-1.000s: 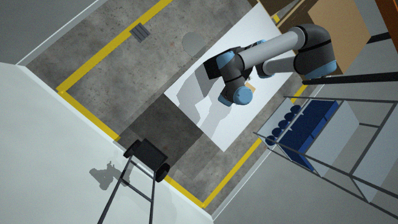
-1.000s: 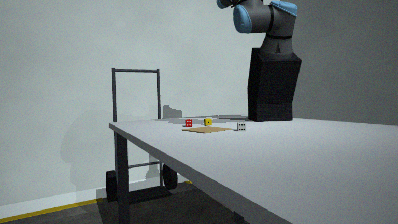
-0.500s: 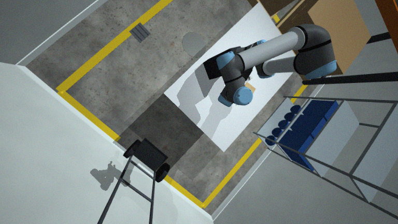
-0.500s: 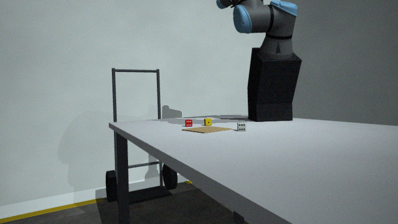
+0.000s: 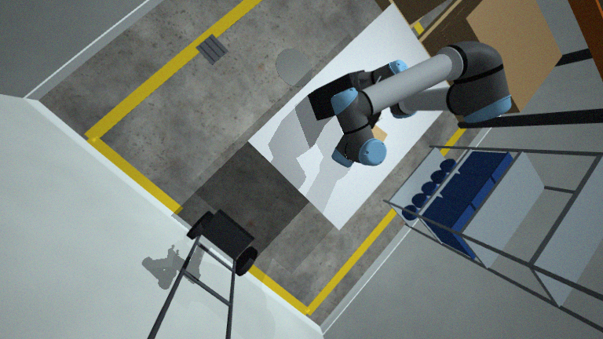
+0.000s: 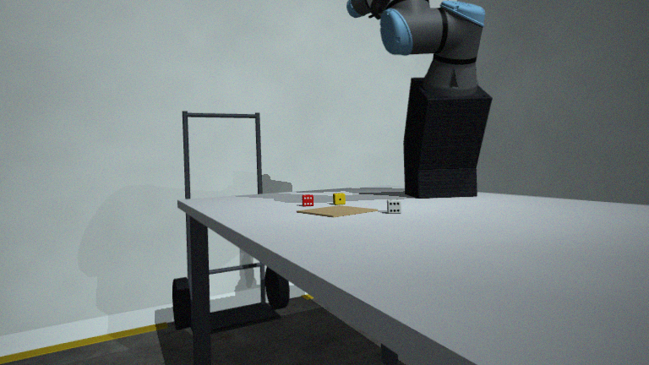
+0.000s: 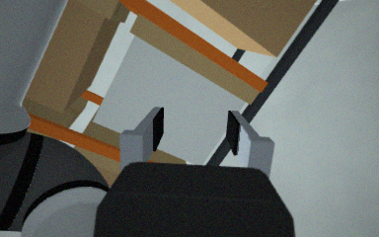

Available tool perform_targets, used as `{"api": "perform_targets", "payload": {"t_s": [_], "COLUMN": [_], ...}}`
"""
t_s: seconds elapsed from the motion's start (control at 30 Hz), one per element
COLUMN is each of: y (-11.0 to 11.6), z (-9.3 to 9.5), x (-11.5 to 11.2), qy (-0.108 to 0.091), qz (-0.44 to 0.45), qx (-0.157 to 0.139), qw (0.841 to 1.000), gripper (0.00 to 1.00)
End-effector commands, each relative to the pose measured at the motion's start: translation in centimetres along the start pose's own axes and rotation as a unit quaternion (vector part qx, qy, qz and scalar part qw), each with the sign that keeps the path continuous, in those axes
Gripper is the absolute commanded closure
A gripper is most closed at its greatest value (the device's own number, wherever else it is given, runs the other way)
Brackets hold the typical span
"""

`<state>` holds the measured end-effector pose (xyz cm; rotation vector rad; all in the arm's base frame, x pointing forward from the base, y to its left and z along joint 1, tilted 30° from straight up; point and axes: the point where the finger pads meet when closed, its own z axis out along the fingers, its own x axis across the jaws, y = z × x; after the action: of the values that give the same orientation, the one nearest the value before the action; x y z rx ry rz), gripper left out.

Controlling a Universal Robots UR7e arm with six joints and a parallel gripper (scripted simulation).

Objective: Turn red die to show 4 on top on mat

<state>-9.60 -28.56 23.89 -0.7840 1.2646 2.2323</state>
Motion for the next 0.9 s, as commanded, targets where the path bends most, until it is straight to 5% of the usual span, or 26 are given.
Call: {"api": "perform_targets", "payload": {"t_s": [0.0,0.37,0.57,0.77,0.87], "y": [-2.6,-10.6,-17.5,-25.1,-26.4], "z": [-0.9,-3.6,-5.8,-8.3,-8.7], "x": [-0.3,-0.9,-1.0,-1.0,-1.0], "qy": [0.010,0.054,0.108,0.183,0.198], "qz": [-0.007,-0.038,-0.076,-0.132,-0.143], "qx": [0.018,0.072,0.115,0.155,0.160], "qw": [1.000,0.995,0.985,0.962,0.956], "gripper": [0.00,0.00,0.00,0.00,0.00]}}
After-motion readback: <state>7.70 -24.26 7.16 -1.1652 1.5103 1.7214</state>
